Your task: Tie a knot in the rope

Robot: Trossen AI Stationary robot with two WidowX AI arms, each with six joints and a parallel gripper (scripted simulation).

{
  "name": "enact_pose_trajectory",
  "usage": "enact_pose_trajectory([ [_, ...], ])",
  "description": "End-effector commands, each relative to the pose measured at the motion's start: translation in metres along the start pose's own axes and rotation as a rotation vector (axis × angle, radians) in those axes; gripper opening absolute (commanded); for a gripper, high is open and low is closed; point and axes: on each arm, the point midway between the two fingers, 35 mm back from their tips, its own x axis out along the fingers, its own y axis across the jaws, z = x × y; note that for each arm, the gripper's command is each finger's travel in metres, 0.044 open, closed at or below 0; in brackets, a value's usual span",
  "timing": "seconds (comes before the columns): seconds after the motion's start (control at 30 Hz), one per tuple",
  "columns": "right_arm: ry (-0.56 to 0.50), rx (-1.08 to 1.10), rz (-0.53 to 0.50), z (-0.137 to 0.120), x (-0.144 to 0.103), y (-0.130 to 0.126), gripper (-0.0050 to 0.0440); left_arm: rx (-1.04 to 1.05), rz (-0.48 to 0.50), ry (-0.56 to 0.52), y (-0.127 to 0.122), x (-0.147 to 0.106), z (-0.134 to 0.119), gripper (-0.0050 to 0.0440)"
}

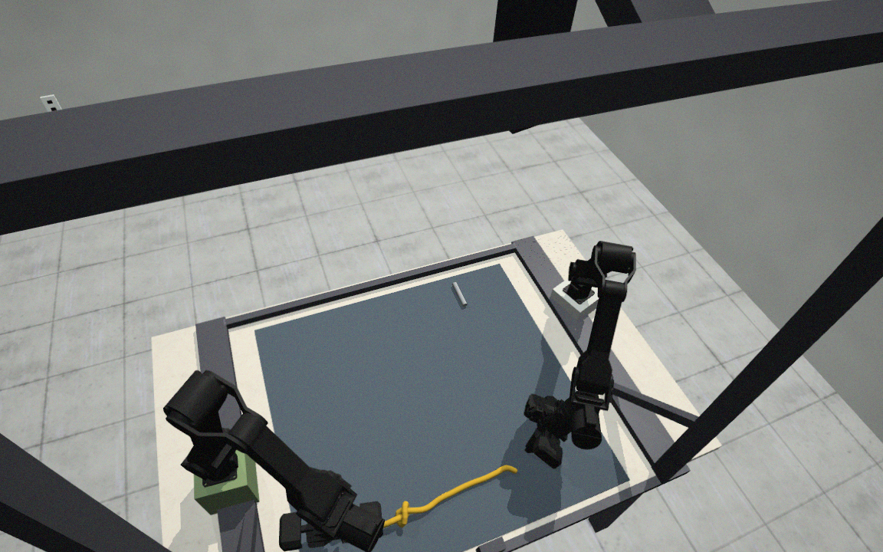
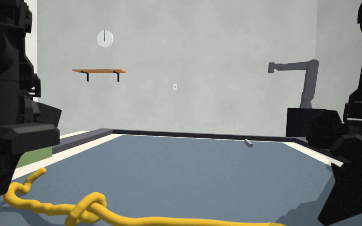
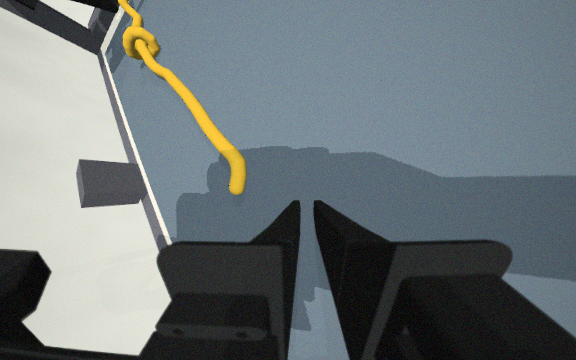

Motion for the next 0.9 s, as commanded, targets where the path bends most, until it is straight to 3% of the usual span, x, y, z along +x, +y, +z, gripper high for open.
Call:
enact_pose_trajectory([
  [0.0, 0.004, 0.013, 0.019, 0.002, -0.005, 0.007, 0.0045, 0.002, -0.011, 0.01, -0.003, -0.003, -0.002, 0.01],
  [0.27, 0.004, 0.013, 0.019, 0.002, -0.005, 0.007, 0.0045, 0.002, -0.011, 0.01, -0.003, -0.003, -0.002, 0.01],
  [0.47, 0.004, 0.013, 0.019, 0.002, -0.005, 0.007, 0.0045, 0.002, -0.011, 0.01, -0.003, -0.026, -0.002, 0.0244],
  [0.53, 0.004, 0.013, 0.019, 0.002, -0.005, 0.007, 0.0045, 0.002, -0.011, 0.01, -0.003, -0.026, -0.002, 0.0244],
  [0.8, 0.004, 0.013, 0.019, 0.002, -0.005, 0.007, 0.0045, 0.002, -0.011, 0.01, -0.003, -0.05, -0.002, 0.0436],
  [0.87, 0.004, 0.013, 0.019, 0.002, -0.005, 0.007, 0.0045, 0.002, -0.011, 0.01, -0.002, -0.059, -0.002, 0.044],
])
